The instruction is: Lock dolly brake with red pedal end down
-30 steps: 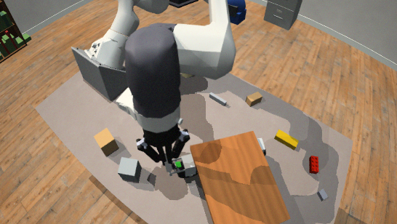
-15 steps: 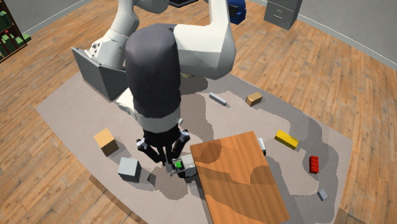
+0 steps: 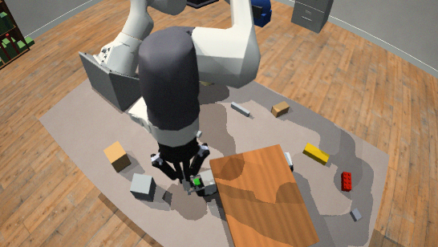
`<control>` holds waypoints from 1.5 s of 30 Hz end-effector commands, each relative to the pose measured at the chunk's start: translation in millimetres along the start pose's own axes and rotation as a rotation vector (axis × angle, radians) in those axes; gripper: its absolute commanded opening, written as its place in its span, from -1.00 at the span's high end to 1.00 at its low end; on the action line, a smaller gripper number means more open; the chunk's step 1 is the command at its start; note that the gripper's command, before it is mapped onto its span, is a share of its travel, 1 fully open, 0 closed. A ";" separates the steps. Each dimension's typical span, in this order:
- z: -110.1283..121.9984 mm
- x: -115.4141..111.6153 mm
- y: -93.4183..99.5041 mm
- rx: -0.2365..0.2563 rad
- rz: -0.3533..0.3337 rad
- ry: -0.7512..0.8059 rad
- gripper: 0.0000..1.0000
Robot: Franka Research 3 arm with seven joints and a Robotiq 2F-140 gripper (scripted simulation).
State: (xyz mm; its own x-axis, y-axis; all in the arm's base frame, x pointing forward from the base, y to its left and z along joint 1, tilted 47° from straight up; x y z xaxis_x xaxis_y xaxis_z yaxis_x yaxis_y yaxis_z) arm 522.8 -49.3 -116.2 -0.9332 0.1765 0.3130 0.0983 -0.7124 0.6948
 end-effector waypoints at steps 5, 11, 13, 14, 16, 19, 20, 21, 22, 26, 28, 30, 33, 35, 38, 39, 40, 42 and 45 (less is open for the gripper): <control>1.7 4.0 -11.3 -0.006 0.013 0.002 1.00; 1.7 4.0 -12.4 -0.006 0.013 0.002 1.00; 1.7 4.0 -13.4 -0.006 0.013 0.002 1.00; 1.7 4.0 -13.7 -0.006 0.013 0.002 1.00; 1.7 4.0 -13.7 -0.006 0.013 0.002 1.00; 1.7 4.0 -13.8 -0.006 0.013 0.002 1.00; 1.7 4.0 -13.9 -0.006 0.013 0.002 1.00; 1.7 4.0 -14.3 -0.006 0.013 0.002 1.00; 1.7 4.1 -14.9 -0.006 0.013 0.002 1.00; 1.7 4.1 -15.3 -0.006 0.013 0.002 1.00; 1.7 4.1 -15.1 -0.006 0.013 0.002 1.00; 1.7 4.0 -13.4 -0.006 0.013 0.002 1.00; 1.7 4.0 -11.7 -0.006 0.013 0.002 1.00; 1.7 3.9 -6.5 -0.006 0.013 0.002 1.00; 1.6 3.8 5.9 -0.006 0.013 0.002 1.00; 1.6 3.7 11.0 -0.006 0.013 0.002 1.00; 1.5 3.7 16.5 -0.006 0.013 0.002 1.00; 1.5 3.5 28.3 -0.006 0.013 0.002 1.00; 1.3 3.3 46.1 -0.006 0.013 0.002 1.00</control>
State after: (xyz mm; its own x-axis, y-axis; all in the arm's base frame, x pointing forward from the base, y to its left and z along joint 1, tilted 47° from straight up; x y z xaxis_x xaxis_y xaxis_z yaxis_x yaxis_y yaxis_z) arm 525.9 -69.1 -96.8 -0.9368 0.1676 0.3070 0.1002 -0.7125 0.6945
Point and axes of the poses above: the point where the finger pads meet when closed, its own y axis back along the fingers, its own z axis across the jaws, x = y × z, the point moved 1 cm from there along y, back along the fingers, and after that the axes turned 11 degrees about y, right-handed, at the moved point
